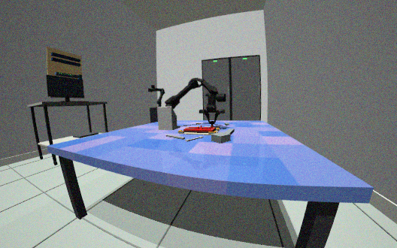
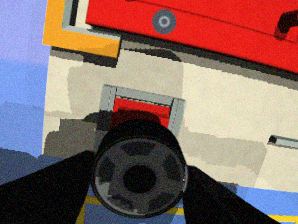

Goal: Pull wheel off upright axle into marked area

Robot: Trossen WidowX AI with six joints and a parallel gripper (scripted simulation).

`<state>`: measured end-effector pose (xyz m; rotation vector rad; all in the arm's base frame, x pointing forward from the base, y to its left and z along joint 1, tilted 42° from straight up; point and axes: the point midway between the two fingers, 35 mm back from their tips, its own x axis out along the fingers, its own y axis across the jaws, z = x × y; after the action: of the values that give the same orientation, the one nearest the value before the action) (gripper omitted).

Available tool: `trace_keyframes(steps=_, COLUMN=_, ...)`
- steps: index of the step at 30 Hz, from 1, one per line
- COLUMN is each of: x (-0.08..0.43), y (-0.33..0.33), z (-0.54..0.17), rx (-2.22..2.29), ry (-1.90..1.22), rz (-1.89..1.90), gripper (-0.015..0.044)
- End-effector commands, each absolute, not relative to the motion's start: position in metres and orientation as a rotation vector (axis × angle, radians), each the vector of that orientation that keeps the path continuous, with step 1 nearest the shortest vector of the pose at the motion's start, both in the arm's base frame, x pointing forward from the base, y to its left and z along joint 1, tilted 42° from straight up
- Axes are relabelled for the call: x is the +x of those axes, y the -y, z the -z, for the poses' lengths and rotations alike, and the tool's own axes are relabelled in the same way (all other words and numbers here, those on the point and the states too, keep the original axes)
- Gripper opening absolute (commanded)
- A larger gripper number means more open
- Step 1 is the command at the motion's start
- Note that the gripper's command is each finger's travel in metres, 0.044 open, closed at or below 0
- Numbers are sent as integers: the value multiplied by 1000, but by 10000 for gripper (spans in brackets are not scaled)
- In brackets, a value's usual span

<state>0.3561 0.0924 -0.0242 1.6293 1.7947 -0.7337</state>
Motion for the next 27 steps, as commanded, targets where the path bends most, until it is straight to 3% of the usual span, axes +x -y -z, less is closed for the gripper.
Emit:
trace_keyframes(steps=1, x=357, y=-88, z=21, rx=1635, ry=-1787, rz=731, gripper=0)
trace_keyframes(steps=27, x=358, y=-83, z=14, rx=1639, ry=-1784, rz=731, gripper=0)
